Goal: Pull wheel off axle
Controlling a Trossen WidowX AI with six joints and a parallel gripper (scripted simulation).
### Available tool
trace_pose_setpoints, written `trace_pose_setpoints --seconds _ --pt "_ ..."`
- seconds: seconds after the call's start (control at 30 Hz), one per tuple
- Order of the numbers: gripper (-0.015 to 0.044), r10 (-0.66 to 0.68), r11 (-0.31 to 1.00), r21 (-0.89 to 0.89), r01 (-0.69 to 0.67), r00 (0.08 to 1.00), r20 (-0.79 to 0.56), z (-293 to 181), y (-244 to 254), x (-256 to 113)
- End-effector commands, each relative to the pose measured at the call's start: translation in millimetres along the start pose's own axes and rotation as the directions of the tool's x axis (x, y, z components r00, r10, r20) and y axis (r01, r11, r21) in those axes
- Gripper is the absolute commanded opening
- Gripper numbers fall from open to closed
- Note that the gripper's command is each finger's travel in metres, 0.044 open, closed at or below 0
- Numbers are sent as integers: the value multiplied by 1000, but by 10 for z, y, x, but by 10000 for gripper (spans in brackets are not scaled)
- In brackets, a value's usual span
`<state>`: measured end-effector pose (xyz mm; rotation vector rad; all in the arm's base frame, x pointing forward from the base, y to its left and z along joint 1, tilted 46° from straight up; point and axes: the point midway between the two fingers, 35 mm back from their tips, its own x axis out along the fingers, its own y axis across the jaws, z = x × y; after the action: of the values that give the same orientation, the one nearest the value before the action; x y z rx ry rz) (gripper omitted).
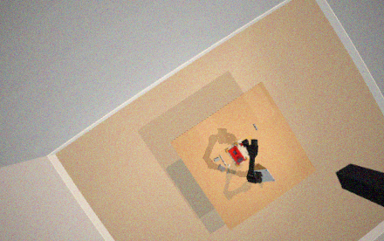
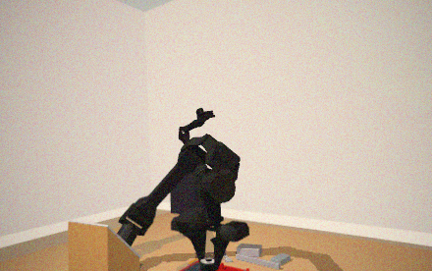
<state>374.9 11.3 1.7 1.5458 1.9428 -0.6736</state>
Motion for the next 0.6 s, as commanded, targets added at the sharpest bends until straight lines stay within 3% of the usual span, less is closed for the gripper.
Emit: trace_pose_setpoints --seconds 0.0,0.57 --pt "0 7 1000 -6 -7 1000 6 0 -1 -121" --pt "0 7 1000 -3 -6 1000 14 869 -549 -127"
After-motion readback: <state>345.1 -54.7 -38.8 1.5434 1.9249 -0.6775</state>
